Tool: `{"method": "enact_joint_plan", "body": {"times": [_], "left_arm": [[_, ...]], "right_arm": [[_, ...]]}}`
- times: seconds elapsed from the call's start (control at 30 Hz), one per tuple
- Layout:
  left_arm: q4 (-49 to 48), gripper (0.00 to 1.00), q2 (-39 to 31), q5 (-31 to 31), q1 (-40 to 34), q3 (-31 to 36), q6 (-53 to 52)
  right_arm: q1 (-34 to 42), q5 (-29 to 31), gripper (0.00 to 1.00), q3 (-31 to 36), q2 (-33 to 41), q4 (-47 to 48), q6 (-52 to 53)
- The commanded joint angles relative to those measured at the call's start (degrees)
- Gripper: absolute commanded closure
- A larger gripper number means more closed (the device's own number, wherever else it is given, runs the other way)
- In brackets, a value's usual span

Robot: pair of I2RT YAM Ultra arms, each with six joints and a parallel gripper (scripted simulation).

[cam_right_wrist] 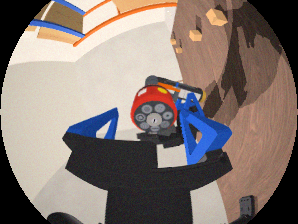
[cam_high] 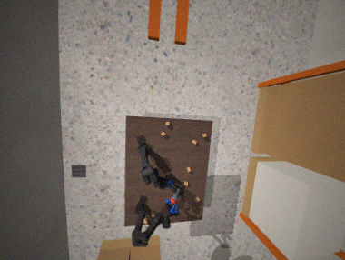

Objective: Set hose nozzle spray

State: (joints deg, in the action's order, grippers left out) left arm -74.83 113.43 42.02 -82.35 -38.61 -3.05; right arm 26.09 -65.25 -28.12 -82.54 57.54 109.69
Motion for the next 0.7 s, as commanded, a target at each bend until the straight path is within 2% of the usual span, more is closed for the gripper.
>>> {"method": "enact_joint_plan", "body": {"times": [0.0,0.03,0.07,0.27,0.37,0.57,0.6,0.67], "left_arm": [[-4.4,0.64,-2.5,-0.1,0.3,-1.8,0.5],[-4.4,0.64,-2.5,-0.1,0.3,-1.8,0.5],[-4.4,0.64,-2.5,-0.1,0.3,-1.8,0.5],[-4.4,0.64,-2.5,-0.1,0.3,-1.8,0.5],[-4.4,0.64,-2.5,-0.1,0.3,-1.8,0.5],[-4.4,0.64,-2.5,-0.1,0.3,-1.8,0.5],[-4.4,0.64,-2.5,-0.1,0.3,-1.8,0.5],[-4.4,0.64,-2.5,-0.1,0.3,-1.8,0.5]], "right_arm": [[-0.5,-0.3,0.08,-2.3,1.6,1.2,-1.0],[-0.2,-0.1,0.08,-1.0,0.6,1.1,-1.0],[1.4,1.8,0.08,-2.4,-1.4,1.9,-0.5],[3.5,4.2,0.08,-2.8,-2.9,3.6,0.9],[2.0,3.0,0.08,-2.9,-0.4,2.1,-0.1],[2.7,3.0,0.08,-2.8,-0.6,2.7,0.0],[2.7,3.0,1.00,-2.8,-0.6,2.7,0.0],[2.7,3.0,1.00,-3.0,-0.5,2.8,0.0]]}}
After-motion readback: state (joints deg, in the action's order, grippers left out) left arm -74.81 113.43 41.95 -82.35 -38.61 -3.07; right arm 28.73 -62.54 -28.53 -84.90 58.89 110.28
